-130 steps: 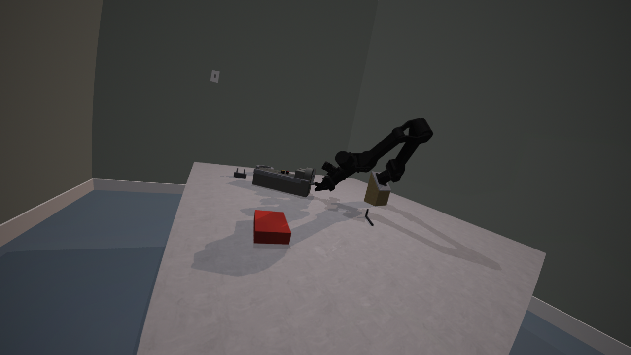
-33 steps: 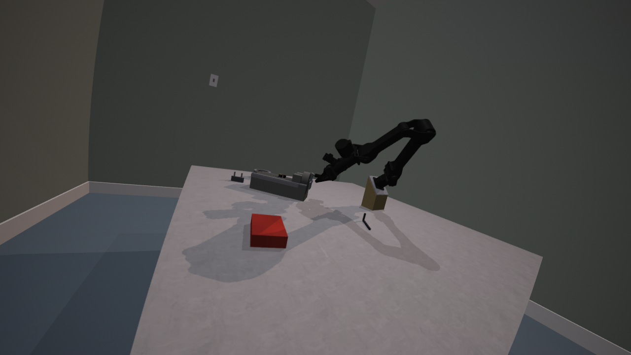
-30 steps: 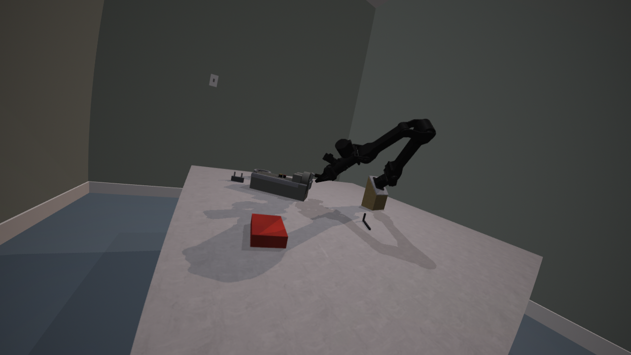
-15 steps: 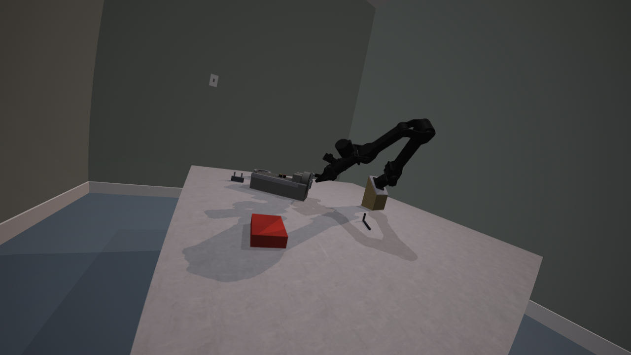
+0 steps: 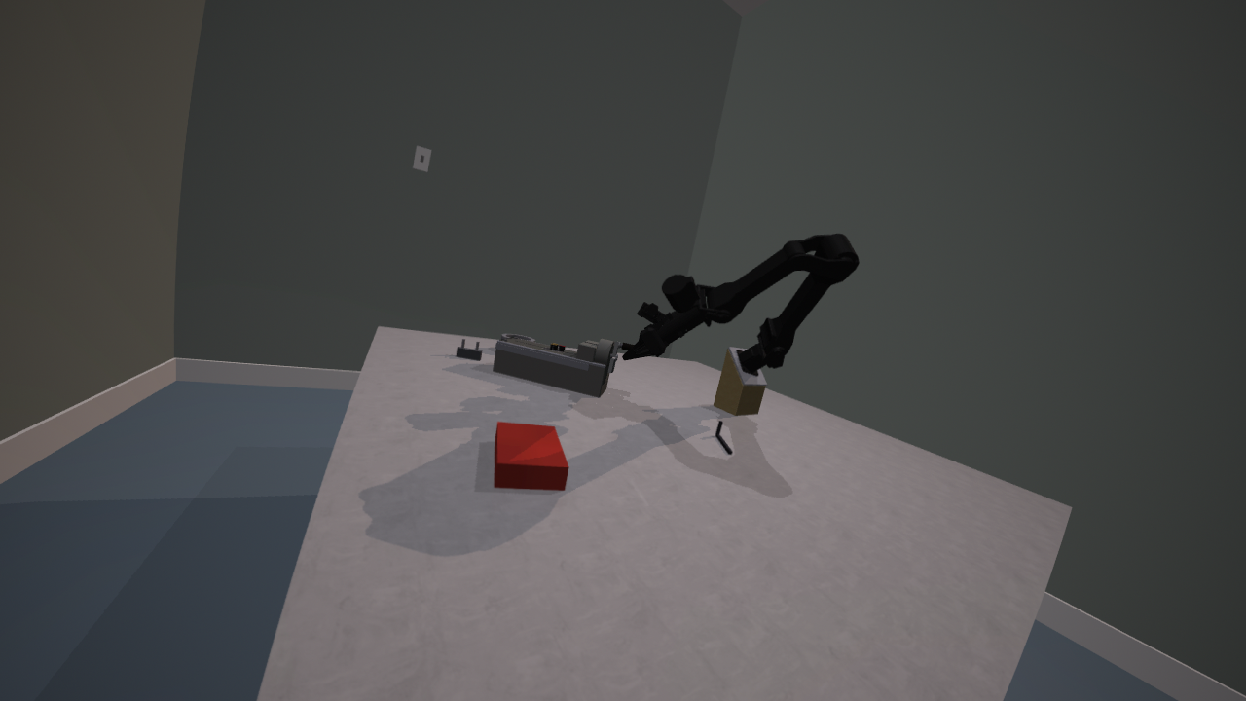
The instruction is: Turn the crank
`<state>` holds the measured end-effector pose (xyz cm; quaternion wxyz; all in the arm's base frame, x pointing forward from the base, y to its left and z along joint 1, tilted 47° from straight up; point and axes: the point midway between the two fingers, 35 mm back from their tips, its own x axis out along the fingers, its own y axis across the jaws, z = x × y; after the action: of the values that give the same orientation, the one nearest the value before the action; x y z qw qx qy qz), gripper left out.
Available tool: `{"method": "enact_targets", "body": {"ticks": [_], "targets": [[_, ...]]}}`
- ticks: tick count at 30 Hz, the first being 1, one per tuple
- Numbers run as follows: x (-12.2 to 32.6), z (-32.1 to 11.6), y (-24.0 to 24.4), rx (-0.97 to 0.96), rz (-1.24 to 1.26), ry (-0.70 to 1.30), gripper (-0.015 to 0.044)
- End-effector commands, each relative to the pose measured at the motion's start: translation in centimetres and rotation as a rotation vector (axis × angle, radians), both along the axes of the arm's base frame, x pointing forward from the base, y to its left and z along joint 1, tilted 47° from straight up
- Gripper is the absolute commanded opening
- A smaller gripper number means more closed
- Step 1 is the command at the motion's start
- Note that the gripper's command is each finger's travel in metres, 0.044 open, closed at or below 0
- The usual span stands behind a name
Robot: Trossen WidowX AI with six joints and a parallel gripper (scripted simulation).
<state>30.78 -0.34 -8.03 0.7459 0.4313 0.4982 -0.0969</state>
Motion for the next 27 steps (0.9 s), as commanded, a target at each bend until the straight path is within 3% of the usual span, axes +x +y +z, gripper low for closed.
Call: {"method": "enact_targets", "body": {"ticks": [1, 27], "targets": [[-0.56, -0.56, -0.47, -0.013, -0.014, 0.02, 0.0], [-0.94, -1.17, -0.58, -0.013, -0.014, 0.02, 0.0]]}}
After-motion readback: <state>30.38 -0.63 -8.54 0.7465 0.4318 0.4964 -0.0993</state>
